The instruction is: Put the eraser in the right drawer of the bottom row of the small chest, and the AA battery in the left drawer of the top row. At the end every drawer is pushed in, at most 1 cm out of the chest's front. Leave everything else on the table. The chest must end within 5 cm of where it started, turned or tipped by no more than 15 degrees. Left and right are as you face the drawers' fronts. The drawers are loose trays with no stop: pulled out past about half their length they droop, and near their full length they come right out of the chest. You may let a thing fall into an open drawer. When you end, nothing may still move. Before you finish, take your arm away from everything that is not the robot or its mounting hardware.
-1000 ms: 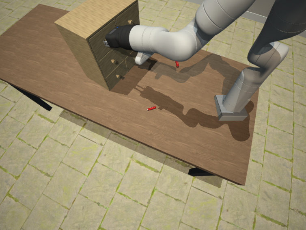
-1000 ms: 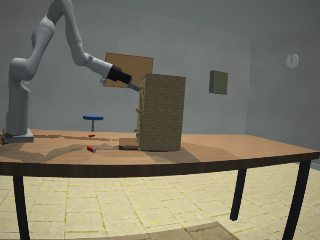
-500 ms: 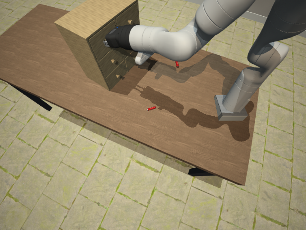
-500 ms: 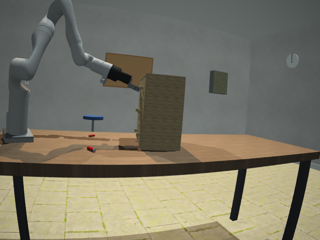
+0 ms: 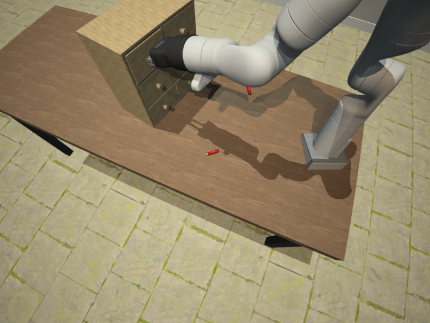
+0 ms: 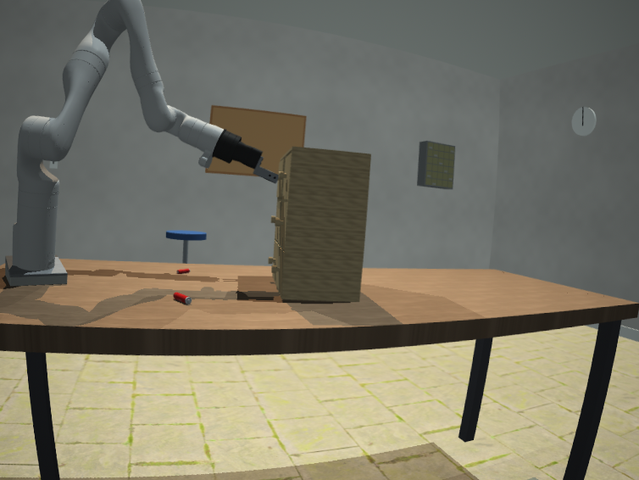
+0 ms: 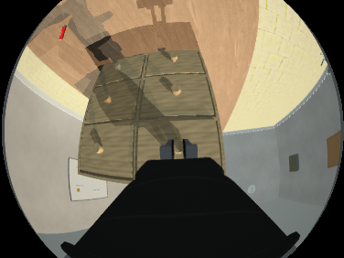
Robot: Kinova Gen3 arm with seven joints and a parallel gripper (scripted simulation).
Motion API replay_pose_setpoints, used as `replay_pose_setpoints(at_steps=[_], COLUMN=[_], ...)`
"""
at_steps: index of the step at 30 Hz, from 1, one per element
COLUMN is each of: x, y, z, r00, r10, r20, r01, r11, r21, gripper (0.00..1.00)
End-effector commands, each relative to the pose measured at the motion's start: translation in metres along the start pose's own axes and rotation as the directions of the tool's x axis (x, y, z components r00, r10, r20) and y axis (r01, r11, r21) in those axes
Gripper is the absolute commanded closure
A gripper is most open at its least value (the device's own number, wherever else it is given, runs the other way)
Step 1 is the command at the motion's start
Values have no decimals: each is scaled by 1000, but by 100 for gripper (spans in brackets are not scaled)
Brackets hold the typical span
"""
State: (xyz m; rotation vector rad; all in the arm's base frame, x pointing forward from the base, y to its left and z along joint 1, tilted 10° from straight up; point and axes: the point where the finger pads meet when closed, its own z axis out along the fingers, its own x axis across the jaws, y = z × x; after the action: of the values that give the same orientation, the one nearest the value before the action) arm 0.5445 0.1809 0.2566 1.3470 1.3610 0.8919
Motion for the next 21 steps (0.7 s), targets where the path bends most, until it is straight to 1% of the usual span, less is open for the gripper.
replay_pose_setpoints(at_steps=[1, 21], x=[1, 1], y=[0, -7], z=[-2, -23], r00=[1000, 1000], r10=[0, 0], r20=[-2, -2], r01=[0, 0], r11=[1000, 1000], r21=[-1, -1], gripper=[63, 63])
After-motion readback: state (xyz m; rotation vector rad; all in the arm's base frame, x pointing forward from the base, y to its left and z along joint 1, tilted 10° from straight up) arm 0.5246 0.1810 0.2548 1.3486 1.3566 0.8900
